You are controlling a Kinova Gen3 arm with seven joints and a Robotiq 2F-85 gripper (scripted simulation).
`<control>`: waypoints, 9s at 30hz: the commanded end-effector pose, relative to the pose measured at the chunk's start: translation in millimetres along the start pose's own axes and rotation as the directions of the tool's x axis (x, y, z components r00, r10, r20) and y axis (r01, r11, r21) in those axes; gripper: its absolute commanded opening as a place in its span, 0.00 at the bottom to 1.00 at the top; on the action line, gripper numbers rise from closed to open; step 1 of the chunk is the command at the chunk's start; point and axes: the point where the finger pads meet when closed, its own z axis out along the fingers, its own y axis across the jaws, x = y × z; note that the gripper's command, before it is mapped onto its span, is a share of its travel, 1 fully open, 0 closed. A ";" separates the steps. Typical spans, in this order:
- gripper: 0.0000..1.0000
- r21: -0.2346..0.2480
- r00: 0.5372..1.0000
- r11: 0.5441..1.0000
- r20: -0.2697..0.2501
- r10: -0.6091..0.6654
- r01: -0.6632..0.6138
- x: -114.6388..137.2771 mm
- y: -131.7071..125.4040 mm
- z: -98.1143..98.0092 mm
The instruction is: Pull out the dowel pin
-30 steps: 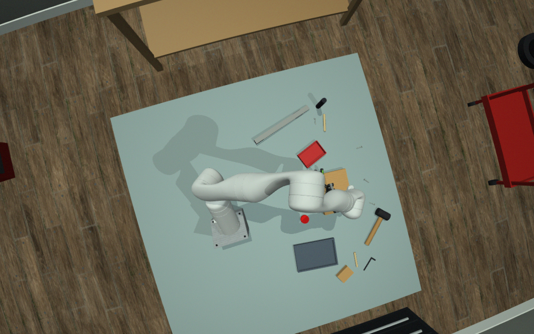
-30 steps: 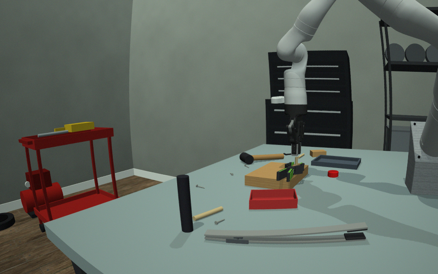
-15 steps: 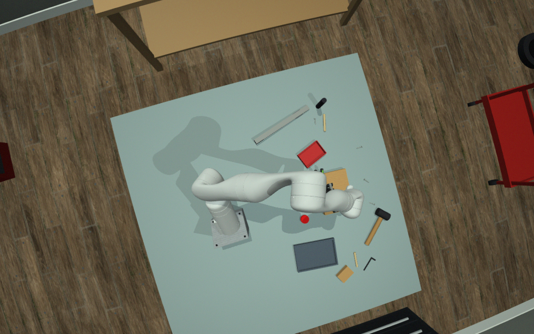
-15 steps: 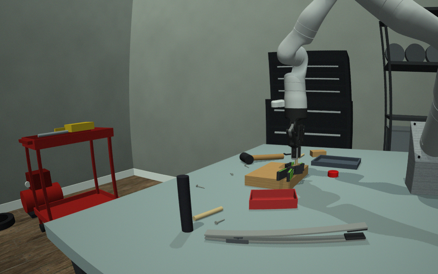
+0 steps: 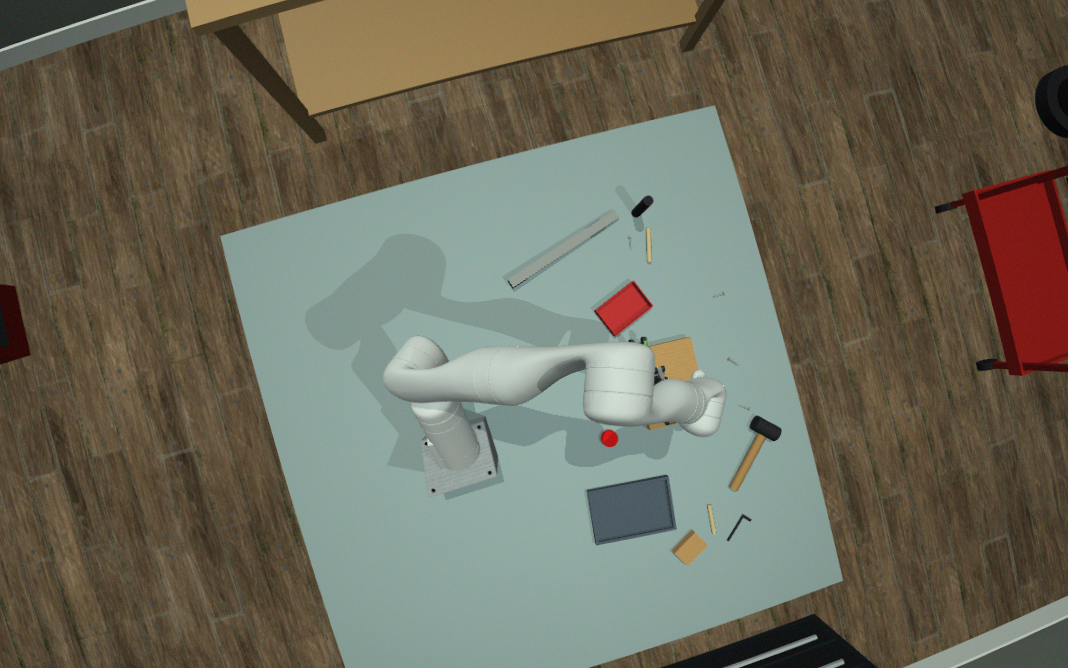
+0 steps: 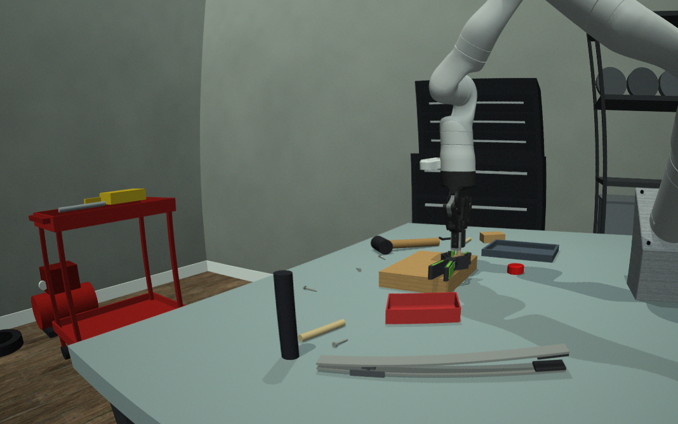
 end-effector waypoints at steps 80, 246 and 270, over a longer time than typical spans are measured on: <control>0.10 0.001 1.000 1.000 -0.006 0.010 -0.010 1.5 -0.5 3.2; 0.10 0.001 1.000 1.000 -0.006 -0.023 0.023 1.5 -0.5 3.2; 0.10 0.001 0.999 0.999 -0.006 -0.041 0.041 1.5 -0.5 3.1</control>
